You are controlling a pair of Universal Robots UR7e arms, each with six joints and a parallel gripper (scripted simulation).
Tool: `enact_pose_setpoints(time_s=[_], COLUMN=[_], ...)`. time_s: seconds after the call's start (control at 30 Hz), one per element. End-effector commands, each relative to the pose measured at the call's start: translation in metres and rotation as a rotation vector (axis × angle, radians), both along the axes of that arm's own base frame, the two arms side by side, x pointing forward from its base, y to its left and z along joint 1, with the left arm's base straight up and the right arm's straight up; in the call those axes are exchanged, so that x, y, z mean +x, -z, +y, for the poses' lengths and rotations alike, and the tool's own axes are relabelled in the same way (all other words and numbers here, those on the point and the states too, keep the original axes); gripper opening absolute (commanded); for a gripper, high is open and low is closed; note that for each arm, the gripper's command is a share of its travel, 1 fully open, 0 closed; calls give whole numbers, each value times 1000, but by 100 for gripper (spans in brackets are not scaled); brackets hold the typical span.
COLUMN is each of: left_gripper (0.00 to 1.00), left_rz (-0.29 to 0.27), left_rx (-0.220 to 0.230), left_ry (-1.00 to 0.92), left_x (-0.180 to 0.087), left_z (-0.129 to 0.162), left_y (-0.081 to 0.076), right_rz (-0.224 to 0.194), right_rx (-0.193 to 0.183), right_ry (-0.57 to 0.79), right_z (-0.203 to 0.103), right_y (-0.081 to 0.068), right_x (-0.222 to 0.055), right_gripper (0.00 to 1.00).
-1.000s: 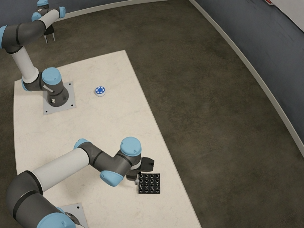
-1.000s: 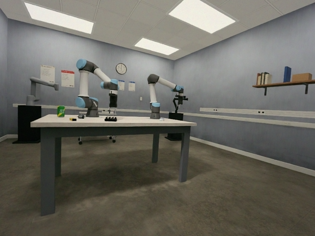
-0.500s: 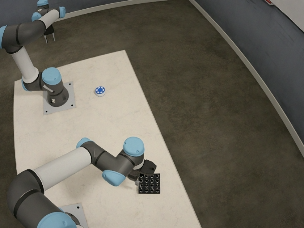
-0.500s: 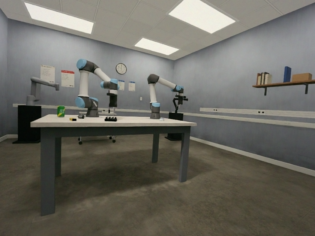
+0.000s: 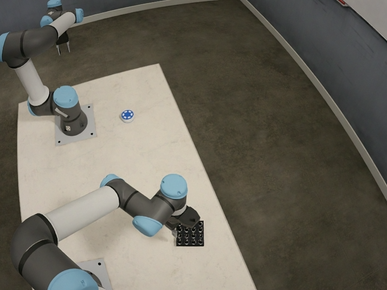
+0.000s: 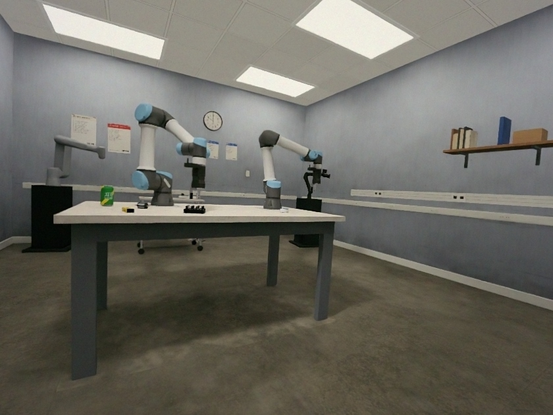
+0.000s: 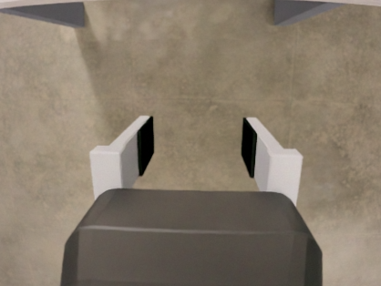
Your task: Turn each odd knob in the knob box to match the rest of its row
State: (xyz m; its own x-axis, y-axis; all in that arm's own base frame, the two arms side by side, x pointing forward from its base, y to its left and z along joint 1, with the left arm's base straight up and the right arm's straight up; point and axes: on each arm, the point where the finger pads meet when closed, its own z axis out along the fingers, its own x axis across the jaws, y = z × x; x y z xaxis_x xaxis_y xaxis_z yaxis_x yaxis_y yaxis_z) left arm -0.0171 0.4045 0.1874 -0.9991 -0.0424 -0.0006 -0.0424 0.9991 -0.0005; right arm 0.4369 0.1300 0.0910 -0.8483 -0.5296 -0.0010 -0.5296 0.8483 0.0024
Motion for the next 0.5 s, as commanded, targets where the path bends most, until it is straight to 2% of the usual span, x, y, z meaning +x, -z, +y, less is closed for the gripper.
enact_pose_setpoints(time_s=[0.0, 0.27, 0.33, 0.47], left_gripper=[100, 100, 100, 100], left_rz=[1, 1, 1, 1], left_rx=[0, 0, 0, 0], left_ry=[-4, -4, -4, -4], left_x=[-2, -2, -2, -2], left_z=[-1, -1, -1, -1], left_y=[0, 0, 0, 0], right_rz=[-2, -2, -2, -1], right_rx=[-2, -2, -2, -2], right_ry=[156, 304, 304, 407], right_z=[-4, -7, -7, -9], right_y=[-2, -3, -3, -4], right_x=[3, 5, 5, 6], right_gripper=[100, 100, 100, 100])
